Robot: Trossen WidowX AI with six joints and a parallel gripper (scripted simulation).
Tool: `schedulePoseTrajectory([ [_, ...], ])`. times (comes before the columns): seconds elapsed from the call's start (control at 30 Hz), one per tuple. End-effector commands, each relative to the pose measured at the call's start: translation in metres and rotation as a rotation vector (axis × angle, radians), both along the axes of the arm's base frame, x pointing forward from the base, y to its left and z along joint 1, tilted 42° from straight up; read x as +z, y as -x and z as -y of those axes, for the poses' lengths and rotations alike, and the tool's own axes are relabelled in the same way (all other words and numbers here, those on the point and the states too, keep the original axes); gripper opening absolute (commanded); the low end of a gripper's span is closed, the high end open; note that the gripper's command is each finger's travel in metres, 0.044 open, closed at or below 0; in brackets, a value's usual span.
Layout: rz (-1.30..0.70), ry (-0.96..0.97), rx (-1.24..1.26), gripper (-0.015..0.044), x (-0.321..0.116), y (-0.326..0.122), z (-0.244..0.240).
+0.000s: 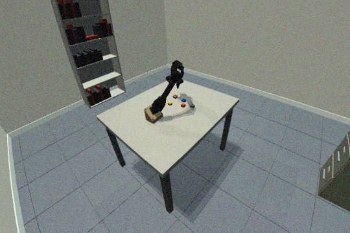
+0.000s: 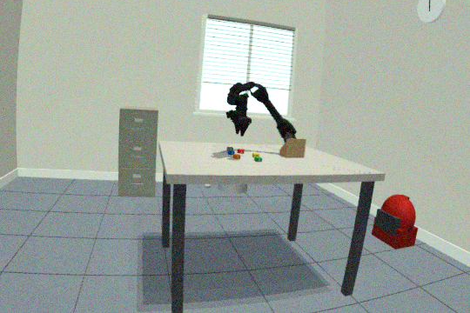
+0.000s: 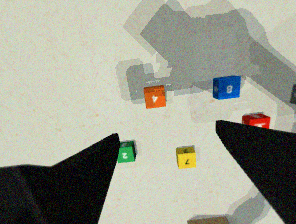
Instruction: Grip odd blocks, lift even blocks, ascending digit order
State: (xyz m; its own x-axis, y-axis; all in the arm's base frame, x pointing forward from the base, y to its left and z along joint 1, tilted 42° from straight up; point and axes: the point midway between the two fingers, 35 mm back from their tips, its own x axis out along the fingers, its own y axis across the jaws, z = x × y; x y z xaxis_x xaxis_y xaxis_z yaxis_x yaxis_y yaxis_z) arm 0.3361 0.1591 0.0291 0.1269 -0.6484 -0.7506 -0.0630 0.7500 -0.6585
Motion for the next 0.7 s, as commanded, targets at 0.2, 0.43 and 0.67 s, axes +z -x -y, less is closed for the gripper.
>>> schedulePoseTrajectory([
  [0.2,0.007,0.008,-0.005,0.04,0.075,-0.014,0.084],
  [0.43,0.007,0.008,-0.005,0.04,0.075,-0.014,0.084],
  [0.67,0.007,0.008,-0.005,0.04,0.075,-0.014,0.084],
])
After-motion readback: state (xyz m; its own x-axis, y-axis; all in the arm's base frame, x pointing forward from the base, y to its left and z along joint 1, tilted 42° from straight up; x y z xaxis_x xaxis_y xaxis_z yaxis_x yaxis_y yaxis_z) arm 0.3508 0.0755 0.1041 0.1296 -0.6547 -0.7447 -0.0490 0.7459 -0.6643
